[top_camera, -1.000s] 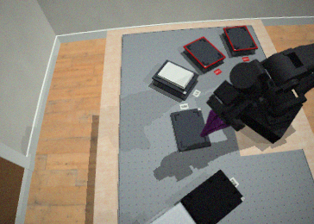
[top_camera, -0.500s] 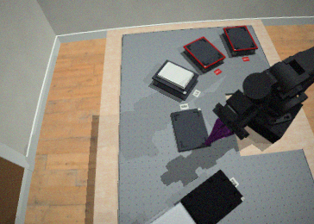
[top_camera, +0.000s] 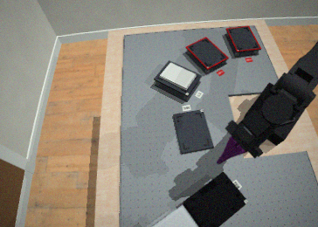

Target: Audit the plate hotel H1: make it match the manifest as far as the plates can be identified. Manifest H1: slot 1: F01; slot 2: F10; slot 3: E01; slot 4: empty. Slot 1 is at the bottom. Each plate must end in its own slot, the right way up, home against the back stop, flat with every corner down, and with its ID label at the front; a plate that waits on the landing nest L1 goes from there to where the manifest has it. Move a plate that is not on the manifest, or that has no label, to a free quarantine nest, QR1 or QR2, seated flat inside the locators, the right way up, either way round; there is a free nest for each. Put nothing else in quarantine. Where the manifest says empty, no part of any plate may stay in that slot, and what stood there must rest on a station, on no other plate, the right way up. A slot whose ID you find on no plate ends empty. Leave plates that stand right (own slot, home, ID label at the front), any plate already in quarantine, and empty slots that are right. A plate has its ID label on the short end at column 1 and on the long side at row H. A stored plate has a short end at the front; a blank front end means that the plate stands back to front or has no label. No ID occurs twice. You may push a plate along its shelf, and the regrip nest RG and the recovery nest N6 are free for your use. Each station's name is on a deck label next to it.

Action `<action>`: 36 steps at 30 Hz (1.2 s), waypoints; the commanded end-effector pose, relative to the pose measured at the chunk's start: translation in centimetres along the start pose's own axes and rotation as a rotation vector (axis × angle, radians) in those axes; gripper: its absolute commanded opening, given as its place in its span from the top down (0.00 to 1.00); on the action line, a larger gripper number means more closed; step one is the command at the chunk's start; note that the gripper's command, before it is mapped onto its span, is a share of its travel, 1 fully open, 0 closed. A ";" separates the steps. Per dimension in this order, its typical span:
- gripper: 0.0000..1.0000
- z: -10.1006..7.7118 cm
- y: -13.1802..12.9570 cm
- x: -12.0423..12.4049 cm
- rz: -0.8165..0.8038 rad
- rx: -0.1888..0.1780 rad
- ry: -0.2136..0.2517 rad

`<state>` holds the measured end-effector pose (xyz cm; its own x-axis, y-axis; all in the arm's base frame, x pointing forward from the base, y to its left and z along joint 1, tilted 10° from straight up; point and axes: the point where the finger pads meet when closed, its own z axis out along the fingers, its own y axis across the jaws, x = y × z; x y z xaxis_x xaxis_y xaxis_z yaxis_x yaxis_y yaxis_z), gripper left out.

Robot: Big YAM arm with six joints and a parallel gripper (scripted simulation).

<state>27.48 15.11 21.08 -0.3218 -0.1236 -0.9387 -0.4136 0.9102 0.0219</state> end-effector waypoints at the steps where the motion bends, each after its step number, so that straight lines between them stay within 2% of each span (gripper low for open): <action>1: 1.00 -0.8 1.0 -5.2 0.042 -0.018 -0.099; 15: 1.00 -0.5 6.0 -5.2 0.064 -0.025 -0.089; 25: 1.00 -0.3 8.3 -5.1 0.071 -0.027 -0.083; 26: 0.00 -0.9 8.0 -5.2 0.066 -0.025 -0.074; 28: 0.00 -1.3 7.7 -5.9 0.069 -0.017 -0.075; 36: 0.00 -2.6 7.8 -7.6 0.067 -0.026 -0.075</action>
<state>24.62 21.46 24.82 -0.3146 -0.0908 -0.9449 -0.4055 0.9129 0.0473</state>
